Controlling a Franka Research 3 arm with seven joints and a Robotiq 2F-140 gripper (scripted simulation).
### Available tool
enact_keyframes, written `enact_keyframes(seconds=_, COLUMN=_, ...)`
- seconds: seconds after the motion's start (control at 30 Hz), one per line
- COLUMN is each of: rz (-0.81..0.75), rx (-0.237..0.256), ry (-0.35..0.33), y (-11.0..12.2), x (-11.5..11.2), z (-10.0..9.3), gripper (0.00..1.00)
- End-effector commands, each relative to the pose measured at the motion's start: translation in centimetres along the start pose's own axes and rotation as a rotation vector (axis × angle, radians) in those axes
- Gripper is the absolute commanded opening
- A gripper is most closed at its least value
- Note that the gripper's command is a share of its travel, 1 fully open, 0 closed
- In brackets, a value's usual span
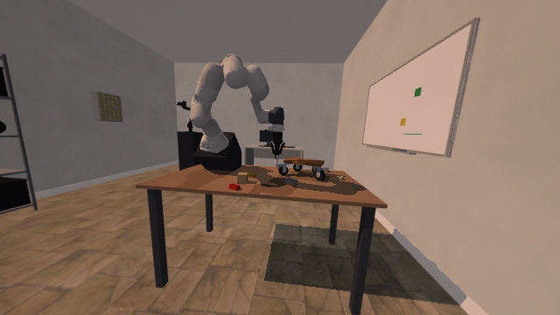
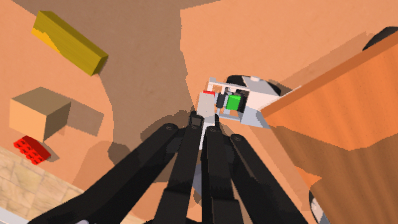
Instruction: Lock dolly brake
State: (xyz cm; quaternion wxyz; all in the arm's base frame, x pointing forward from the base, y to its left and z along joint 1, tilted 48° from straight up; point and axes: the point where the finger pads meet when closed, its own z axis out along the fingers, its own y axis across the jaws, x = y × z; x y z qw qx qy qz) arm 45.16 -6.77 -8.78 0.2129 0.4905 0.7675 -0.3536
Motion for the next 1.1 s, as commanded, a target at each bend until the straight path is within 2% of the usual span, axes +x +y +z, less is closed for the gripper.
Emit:
enact_keyframes(seconds=0.0, rz=0.01, rx=-0.008, ry=0.003, y=0.29, x=0.11, z=0.48, gripper=0.0)
enact_keyframes(seconds=1.07, rz=0.01, rx=-0.008, ry=0.003, y=0.31, x=0.1, z=1.06, gripper=0.0)
